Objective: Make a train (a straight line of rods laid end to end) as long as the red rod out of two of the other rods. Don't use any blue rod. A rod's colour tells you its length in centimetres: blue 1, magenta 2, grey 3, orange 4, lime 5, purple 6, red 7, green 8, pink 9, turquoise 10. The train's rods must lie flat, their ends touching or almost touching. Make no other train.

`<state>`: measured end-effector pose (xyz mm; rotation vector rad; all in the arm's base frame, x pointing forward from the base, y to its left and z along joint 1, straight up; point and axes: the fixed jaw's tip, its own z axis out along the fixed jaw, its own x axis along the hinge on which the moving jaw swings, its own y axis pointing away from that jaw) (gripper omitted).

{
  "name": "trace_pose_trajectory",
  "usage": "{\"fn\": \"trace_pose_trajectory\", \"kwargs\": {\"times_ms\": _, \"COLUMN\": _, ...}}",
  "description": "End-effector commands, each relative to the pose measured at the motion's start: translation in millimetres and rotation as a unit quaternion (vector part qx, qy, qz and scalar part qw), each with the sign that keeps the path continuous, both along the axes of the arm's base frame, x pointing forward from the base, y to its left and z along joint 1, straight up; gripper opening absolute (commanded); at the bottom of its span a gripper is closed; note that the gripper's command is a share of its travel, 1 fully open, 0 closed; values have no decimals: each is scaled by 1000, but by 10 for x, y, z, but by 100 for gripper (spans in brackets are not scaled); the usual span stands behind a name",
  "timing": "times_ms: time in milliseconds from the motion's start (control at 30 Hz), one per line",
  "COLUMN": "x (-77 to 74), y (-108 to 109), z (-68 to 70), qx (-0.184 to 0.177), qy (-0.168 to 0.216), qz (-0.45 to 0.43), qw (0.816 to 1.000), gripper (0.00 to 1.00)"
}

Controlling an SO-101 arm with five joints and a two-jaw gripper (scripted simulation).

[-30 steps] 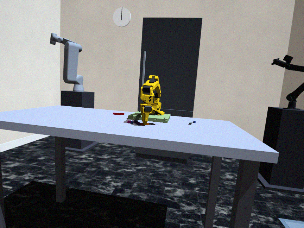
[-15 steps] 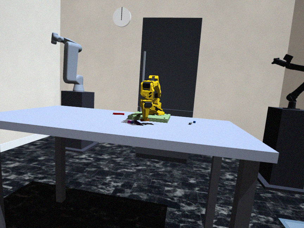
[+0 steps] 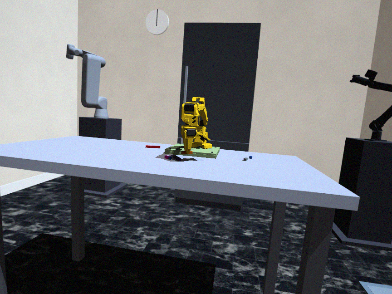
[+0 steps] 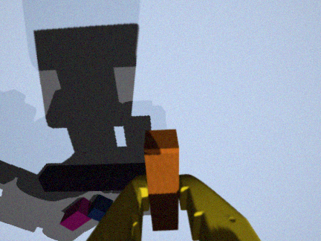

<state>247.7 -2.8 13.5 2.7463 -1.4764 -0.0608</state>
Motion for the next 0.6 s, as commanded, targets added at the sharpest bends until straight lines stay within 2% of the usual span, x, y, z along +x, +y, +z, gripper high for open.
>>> {"fn": "trace_pose_trajectory", "kwargs": {"times_ms": 0, "x": 8, "y": 72, "z": 29, "qx": 1, "qy": -4, "qz": 11, "qw": 1000, "gripper": 0}}
{"fn": "trace_pose_trajectory", "kwargs": {"times_ms": 100, "x": -1, "y": 184, "z": 25, "qx": 1, "qy": -4, "qz": 28, "qw": 1000, "gripper": 0}}
{"fn": "trace_pose_trajectory", "kwargs": {"times_ms": 167, "x": -1, "y": 184, "z": 25, "qx": 1, "qy": -4, "qz": 28, "qw": 1000, "gripper": 0}}
{"fn": "trace_pose_trajectory", "kwargs": {"times_ms": 233, "x": -15, "y": 293, "z": 21, "qx": 0, "qy": -4, "qz": 44, "qw": 999, "gripper": 0}}
{"fn": "trace_pose_trajectory", "kwargs": {"times_ms": 400, "x": -99, "y": 660, "z": 9, "qx": 0, "qy": -4, "qz": 101, "qw": 995, "gripper": 0}}
{"fn": "trace_pose_trajectory", "kwargs": {"times_ms": 567, "x": -282, "y": 1095, "z": -7, "qx": -1, "qy": -5, "qz": 172, "qw": 985, "gripper": 0}}
